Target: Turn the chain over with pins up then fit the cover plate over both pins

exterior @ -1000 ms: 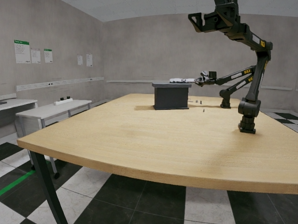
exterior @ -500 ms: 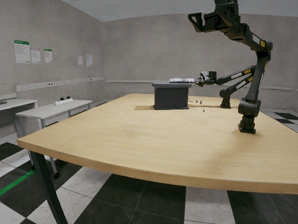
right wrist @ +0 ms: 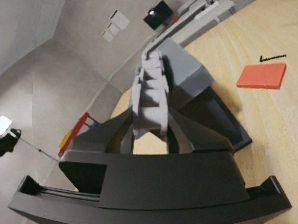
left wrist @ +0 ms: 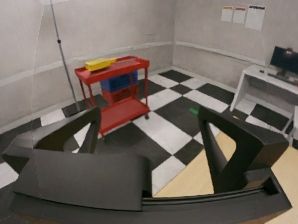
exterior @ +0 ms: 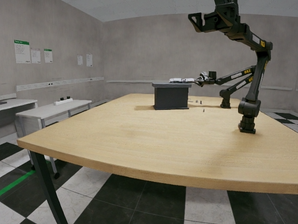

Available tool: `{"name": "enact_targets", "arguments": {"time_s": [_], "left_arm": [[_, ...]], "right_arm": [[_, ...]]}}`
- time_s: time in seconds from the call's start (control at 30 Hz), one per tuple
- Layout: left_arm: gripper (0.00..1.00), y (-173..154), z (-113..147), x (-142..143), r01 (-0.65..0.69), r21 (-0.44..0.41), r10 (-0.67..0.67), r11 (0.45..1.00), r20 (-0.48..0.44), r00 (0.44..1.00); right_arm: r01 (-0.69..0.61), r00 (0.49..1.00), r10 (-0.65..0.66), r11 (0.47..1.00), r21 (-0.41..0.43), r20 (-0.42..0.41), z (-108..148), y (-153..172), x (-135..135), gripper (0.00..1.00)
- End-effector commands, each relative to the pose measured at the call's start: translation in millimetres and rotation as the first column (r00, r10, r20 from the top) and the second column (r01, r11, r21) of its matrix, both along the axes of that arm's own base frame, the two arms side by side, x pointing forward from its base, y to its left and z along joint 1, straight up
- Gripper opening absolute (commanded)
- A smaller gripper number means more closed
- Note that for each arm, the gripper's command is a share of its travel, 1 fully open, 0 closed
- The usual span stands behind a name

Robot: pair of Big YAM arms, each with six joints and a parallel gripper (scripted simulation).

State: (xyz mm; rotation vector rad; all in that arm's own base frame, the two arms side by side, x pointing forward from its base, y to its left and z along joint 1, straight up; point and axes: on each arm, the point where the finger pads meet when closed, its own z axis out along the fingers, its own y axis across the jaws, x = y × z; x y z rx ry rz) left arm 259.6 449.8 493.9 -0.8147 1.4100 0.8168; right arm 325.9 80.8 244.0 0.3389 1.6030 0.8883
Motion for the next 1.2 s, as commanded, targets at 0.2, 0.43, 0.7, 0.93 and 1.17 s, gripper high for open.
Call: {"name": "enact_targets", "arguments": {"time_s": [0.2, 0.43, 0.7, 0.93, 1.17], "left_arm": [[1.0, -5.3, 39.9, -0.1, 0.002, 0.067, -0.004, 0.998, 0.04, 0.999], [1.0, -5.3, 39.9, -0.1, 0.002, 0.067, -0.004, 0.998, 0.04, 0.999], [1.0, -5.3, 39.9, -0.1, 0.002, 0.067, -0.004, 0.998, 0.04, 0.999], [1.0, -5.3, 39.9, -0.1, 0.002, 0.067, -0.004, 0.998, 0.04, 0.999], [1.0, -5.3, 39.9, -0.1, 0.002, 0.067, -0.004, 0.998, 0.04, 0.999]], "right_arm": [[0.002, 0.998, -0.007, 0.996, 0.09, 0.056, 46.6, -2.7, 13.4, 0.19], [0.0, 0.999, -0.005, 0.993, 0.122, 0.043, 46.0, -3.4, 13.9, 0.19], [0.0, 1.0, -0.005, 0.985, 0.173, 0.023, 45.5, -5.5, 15.0, 0.19], [-0.003, 1.0, 0.002, 0.976, 0.219, 0.005, 44.7, -5.9, 15.4, 0.19], [-0.001, 1.0, 0.003, 0.968, 0.252, -0.007, 44.4, -7.5, 16.0, 0.19]]}}
